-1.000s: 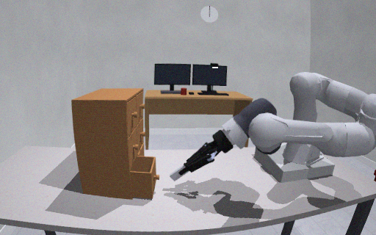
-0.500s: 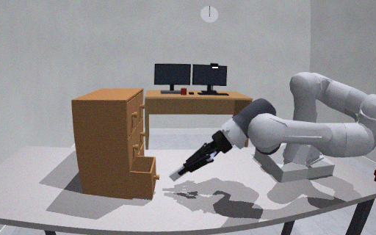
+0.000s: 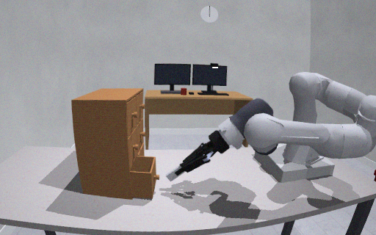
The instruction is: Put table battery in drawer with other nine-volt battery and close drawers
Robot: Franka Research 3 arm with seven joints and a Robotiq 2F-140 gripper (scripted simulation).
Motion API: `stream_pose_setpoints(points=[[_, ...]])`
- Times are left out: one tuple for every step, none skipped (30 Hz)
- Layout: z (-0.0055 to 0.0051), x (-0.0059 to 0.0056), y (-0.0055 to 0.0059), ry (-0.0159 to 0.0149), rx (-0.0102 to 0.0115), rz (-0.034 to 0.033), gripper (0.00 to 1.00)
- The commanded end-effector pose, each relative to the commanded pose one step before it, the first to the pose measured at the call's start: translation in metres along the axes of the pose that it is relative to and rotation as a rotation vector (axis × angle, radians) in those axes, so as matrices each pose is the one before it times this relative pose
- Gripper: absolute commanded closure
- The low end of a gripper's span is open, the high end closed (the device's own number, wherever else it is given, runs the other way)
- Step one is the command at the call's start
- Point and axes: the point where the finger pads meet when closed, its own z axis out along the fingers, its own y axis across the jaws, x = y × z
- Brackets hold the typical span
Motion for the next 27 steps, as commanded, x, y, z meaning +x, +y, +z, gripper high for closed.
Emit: stream_pose_setpoints(points=[[0.00339,-0.00325,0.00060,0.00156,-0.00134,-0.00365,1.00],[0.00103,-0.00087,0.00000,0.00000,0.00000,0.00000,1.00],[0.00107,-0.00090,-0.00001,0.00000,0.00000,-0.00001,1.00],[0.00110,-0.00092,0.00001,0.00000,-0.00001,0.00001,1.00],[0.00114,-0.00095,0.00000,0.00000,0.00000,0.00000,1.00],[0.00117,-0.00098,-0.00001,0.00000,0.00001,-0.00001,1.00],[0.00120,-0.00100,0.00001,0.00000,0.00000,0.00001,1.00],[0.00123,-0.00103,0.00000,0.00000,0.00000,0.00000,1.00],[0.00125,-0.00105,-0.00001,0.00000,0.00000,-0.00001,1.00],[0.00128,-0.00107,0.00000,0.00000,0.00000,0.00001,1.00],[0.00000,0.00000,0.00000,0.00000,0.00000,0.00000,1.00],[0.00000,0.00000,0.00000,0.00000,0.00000,0.00000,1.00],[0.00130,-0.00109,0.00000,0.00000,0.00000,0.00000,1.00],[0.00132,-0.00111,-0.00001,0.00000,0.00001,-0.00001,1.00],[0.00134,-0.00113,0.00001,0.00000,0.00000,0.00001,1.00],[0.00136,-0.00114,0.00000,0.00000,0.00000,0.00000,1.00],[0.00138,-0.00116,-0.00001,0.00000,0.00001,-0.00001,1.00],[0.00139,-0.00117,0.00001,0.00000,-0.00001,0.00001,1.00],[0.00140,-0.00118,0.00000,0.00000,0.00000,0.00000,1.00],[0.00141,-0.00119,0.00000,0.00000,0.00000,-0.00001,1.00],[0.00142,-0.00119,0.00001,0.00000,0.00000,0.00001,1.00],[0.00143,-0.00120,-0.00001,0.00000,0.00000,-0.00001,1.00],[0.00143,-0.00120,0.00000,0.00000,0.00000,0.00000,1.00],[0.00143,-0.00120,0.00000,0.00000,0.00000,0.00000,1.00],[0.00143,-0.00120,-0.00001,0.00000,0.00001,-0.00001,1.00],[0.00143,-0.00120,0.00001,0.00000,-0.00001,0.00001,1.00],[0.00143,-0.00120,0.00000,0.00000,0.00000,0.00000,1.00]])
